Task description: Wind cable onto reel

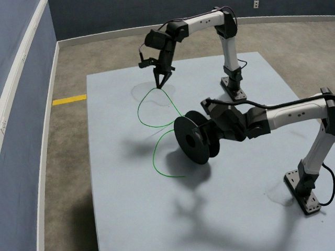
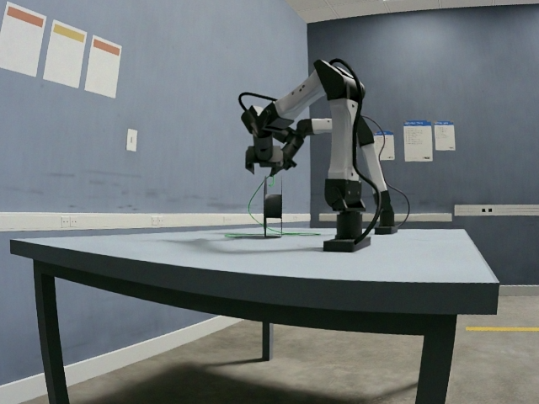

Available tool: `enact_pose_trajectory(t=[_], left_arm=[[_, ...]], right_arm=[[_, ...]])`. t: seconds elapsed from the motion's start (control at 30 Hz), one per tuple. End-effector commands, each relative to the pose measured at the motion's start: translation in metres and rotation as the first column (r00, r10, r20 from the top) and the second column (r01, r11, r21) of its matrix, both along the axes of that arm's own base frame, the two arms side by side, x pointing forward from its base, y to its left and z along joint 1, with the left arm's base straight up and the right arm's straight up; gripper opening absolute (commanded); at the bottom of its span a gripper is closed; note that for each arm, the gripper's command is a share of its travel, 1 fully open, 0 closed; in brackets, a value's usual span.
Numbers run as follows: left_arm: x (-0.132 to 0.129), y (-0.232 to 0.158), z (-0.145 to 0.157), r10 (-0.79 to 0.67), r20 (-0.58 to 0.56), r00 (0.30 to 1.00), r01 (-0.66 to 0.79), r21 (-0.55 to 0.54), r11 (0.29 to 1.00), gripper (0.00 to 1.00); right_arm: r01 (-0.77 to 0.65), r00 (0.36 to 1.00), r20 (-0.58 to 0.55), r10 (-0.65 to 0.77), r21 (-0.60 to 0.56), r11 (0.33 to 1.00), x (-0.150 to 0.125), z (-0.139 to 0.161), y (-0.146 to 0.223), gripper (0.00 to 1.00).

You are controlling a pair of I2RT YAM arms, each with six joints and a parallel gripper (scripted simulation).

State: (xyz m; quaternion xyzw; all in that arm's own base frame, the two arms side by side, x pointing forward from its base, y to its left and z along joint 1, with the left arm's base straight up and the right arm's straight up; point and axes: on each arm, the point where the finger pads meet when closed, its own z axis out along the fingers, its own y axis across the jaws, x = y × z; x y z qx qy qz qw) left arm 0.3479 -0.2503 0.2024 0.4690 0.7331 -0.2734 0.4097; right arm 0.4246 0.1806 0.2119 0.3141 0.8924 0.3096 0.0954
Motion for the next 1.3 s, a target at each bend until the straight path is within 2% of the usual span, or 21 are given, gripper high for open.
enact_pose_trajectory(t=[0.0, 0.13, 0.27, 0.43, 0.63, 0.83, 1.03, 1.27], left_arm=[[-0.001, 0.002, 0.009, -0.006, 0.040, 0.999, 0.007, -0.015, 1.000, 0.75], [-0.001, 0.002, 0.009, -0.006, 0.039, 0.999, 0.007, -0.014, 1.000, 0.75], [-0.001, 0.002, 0.008, -0.005, 0.038, 0.999, 0.006, -0.014, 1.000, 0.75], [-0.001, 0.002, 0.008, -0.005, 0.036, 0.999, 0.005, -0.013, 1.000, 0.75], [0.000, 0.003, 0.007, -0.004, 0.035, 0.999, 0.004, -0.013, 1.000, 0.75], [0.000, 0.002, 0.006, -0.005, 0.033, 0.999, 0.005, -0.012, 1.000, 0.75], [0.000, 0.002, 0.005, -0.005, 0.031, 1.000, 0.005, -0.011, 1.000, 0.75], [0.001, 0.003, 0.004, -0.002, 0.028, 1.000, 0.002, -0.011, 1.000, 0.75]], right_arm=[[0.014, 0.997, 0.070, -0.015, 0.020, 1.000, 0.000, 0.024, 0.006, 0.00], [0.028, 0.998, 0.060, -0.029, 0.017, 0.999, 0.001, 0.019, -0.001, 0.00], [0.014, 0.998, 0.060, -0.015, 0.018, 1.000, -0.008, 0.019, 0.019, 0.00], [0.017, 0.995, 0.096, -0.020, 0.032, 0.999, -0.004, 0.035, 0.025, 0.00], [0.014, 0.998, 0.058, -0.015, 0.018, 1.000, -0.016, 0.019, 0.034, 0.00], [0.017, 0.997, 0.078, -0.019, 0.027, 0.999, -0.016, 0.027, 0.041, 0.00], [0.014, 0.998, 0.066, -0.016, 0.024, 1.000, -0.025, 0.022, 0.059, 0.00], [0.026, 0.997, 0.067, -0.027, 0.028, 0.999, -0.022, 0.023, 0.055, 0.00]])
